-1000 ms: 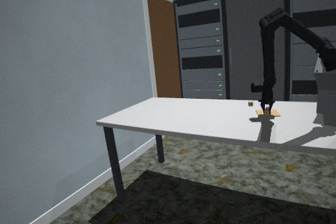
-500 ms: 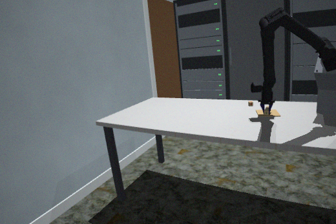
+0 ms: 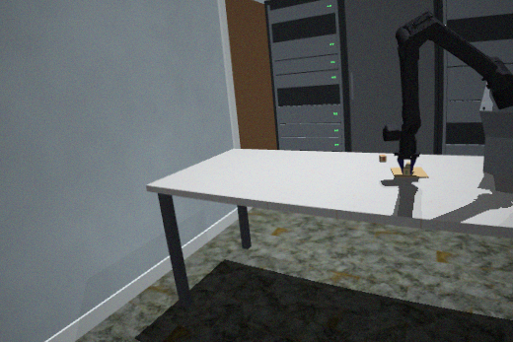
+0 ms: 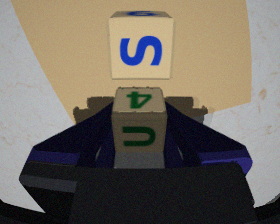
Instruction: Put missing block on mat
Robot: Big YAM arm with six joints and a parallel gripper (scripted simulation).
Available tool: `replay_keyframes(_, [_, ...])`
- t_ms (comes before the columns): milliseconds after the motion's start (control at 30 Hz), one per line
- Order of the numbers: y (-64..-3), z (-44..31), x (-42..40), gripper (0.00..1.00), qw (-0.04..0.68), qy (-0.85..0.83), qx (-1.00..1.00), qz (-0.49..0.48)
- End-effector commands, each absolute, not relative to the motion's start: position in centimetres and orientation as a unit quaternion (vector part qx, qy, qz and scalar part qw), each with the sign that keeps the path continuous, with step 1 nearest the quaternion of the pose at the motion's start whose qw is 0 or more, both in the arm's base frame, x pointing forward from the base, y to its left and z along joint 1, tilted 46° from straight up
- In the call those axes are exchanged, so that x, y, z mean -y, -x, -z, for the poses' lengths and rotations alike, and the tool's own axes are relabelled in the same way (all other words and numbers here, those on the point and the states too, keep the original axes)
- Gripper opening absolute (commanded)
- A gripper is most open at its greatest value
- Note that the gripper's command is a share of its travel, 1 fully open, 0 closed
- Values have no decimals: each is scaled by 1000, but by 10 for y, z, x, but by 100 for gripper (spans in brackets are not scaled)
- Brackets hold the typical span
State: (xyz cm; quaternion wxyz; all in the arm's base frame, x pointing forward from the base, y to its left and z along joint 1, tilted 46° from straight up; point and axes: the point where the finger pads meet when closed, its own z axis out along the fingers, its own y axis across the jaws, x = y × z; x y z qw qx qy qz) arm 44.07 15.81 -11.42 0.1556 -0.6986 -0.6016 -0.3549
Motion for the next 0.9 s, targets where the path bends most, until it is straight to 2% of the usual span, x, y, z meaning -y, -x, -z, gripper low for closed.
replay_keyframes(0, [-443, 117, -148, 25, 155, 711, 589, 351])
replay_keyframes(867, [-439, 120, -147, 25, 156, 712, 589, 351])
